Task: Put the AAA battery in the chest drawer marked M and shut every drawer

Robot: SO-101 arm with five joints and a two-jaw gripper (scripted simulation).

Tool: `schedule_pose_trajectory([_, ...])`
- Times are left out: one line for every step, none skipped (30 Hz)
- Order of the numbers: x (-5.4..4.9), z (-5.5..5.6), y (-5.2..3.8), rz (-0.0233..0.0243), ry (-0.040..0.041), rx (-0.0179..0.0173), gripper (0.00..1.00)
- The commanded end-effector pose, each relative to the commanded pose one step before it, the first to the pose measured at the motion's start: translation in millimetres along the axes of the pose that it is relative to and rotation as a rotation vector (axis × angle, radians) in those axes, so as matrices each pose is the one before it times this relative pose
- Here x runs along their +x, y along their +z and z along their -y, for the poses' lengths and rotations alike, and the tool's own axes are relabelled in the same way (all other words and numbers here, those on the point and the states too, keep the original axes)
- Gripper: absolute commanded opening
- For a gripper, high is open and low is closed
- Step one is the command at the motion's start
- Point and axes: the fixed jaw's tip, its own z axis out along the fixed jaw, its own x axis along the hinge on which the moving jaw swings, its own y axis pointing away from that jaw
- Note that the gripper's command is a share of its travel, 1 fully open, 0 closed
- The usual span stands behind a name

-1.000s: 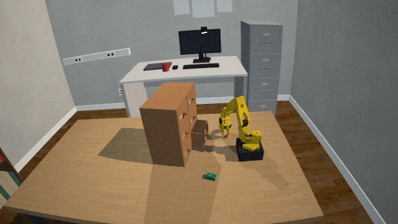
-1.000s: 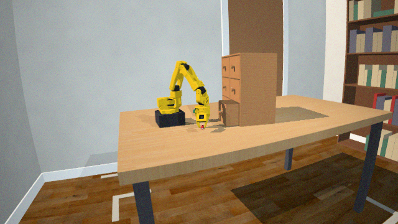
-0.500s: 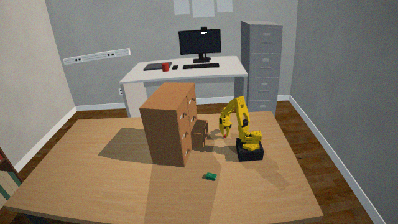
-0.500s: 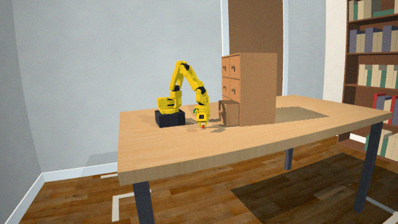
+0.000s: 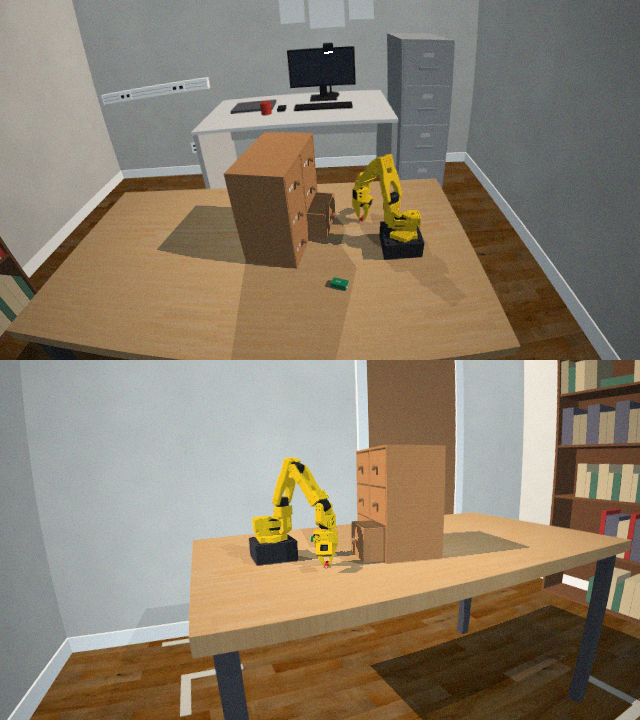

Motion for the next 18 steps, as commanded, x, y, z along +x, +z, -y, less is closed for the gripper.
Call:
schedule_pose_trajectory([-1.21,-0.08,1.613,-0.00113,0.00958,0.00001,0.00])
schedule_pose_trajectory([0.00,0.00,-0.001,0.00000,0.00000,-0.00001,0.00])
schedule_pose_trajectory([0.00,0.00,0.001,0.00000,0.00000,0.00001,0.00])
schedule_pose_trajectory([0.00,0.00,-0.001,0.00000,0.00000,-0.00001,0.00])
schedule_pose_trajectory([0.00,0.00,0.001,0.00000,0.00000,0.00001,0.00])
schedule_pose_trajectory([0.00,0.00,-0.001,0.00000,0.00000,-0.00001,0.00])
schedule_pose_trajectory([0.00,0.00,0.001,0.00000,0.00000,0.00001,0.00])
schedule_pose_trajectory([0.00,0.00,-0.001,0.00000,0.00000,-0.00001,0.00])
schedule_pose_trajectory([0.00,0.00,0.001,0.00000,0.00000,0.00001,0.00])
schedule_pose_trajectory([0.00,0.00,-0.001,0.00000,0.00000,-0.00001,0.00])
schedule_pose_trajectory([0.00,0.00,0.001,0.00000,0.00000,0.00001,0.00])
schedule_pose_trajectory([0.00,0.00,-0.001,0.00000,0.00000,-0.00001,0.00])
schedule_pose_trajectory([0.00,0.00,0.001,0.00000,0.00000,0.00001,0.00])
schedule_pose_trajectory([0.00,0.00,0.000,0.00000,0.00000,0.00000,0.00])
schedule_pose_trajectory([0.00,0.00,0.000,0.00000,0.00000,0.00000,0.00])
schedule_pose_trajectory([-0.18,-0.34,-2.240,0.00000,0.00000,0.00000,0.00])
schedule_pose_trajectory([-0.16,-0.31,-2.247,0.00000,0.00000,0.00001,0.00])
schedule_pose_trajectory([-0.14,-0.28,-2.256,0.00000,0.00000,0.00000,0.00])
